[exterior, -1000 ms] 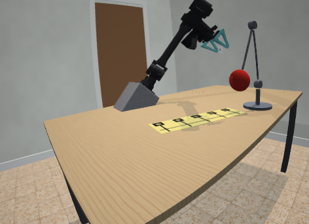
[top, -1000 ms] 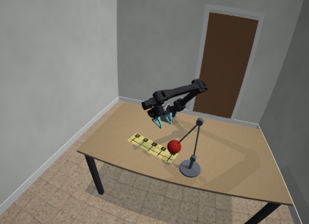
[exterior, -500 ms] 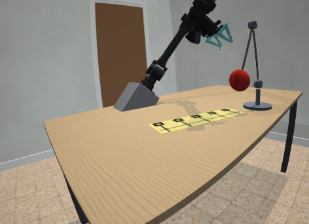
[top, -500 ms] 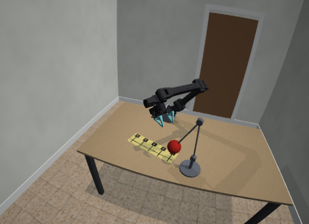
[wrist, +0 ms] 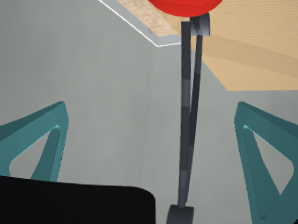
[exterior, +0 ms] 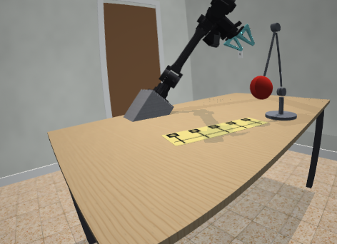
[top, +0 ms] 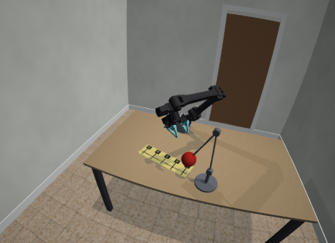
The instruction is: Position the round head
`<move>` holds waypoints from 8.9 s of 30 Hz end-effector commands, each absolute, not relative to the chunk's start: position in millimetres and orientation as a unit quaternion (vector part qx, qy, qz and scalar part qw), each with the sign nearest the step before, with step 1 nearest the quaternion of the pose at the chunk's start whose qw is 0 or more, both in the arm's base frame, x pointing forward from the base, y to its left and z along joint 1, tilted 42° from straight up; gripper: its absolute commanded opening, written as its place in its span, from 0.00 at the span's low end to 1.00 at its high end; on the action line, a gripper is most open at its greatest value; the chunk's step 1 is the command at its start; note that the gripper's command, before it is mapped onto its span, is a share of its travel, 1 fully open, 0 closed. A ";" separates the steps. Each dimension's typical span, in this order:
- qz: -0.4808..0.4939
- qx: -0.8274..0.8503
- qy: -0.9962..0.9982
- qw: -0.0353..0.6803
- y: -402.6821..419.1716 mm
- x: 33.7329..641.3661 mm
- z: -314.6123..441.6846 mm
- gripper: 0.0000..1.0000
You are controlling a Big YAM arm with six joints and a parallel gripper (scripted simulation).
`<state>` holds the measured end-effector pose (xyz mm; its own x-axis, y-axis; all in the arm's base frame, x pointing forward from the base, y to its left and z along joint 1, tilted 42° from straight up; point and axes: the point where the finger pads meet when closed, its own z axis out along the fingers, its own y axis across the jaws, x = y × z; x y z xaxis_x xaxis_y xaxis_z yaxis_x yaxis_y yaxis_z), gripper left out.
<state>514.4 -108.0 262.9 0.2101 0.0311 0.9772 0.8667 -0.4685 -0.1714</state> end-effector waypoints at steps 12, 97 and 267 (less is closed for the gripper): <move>-0.535 -0.623 -0.378 0.427 -111.0 517.3 277.0 1.00; -0.540 -0.636 -0.366 0.412 -110.8 516.6 274.5 1.00; -0.541 -0.655 -0.350 0.396 -110.5 515.0 268.5 1.00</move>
<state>514.4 -107.8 263.1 0.1891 0.0342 0.9814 0.8699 -0.4694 -0.1513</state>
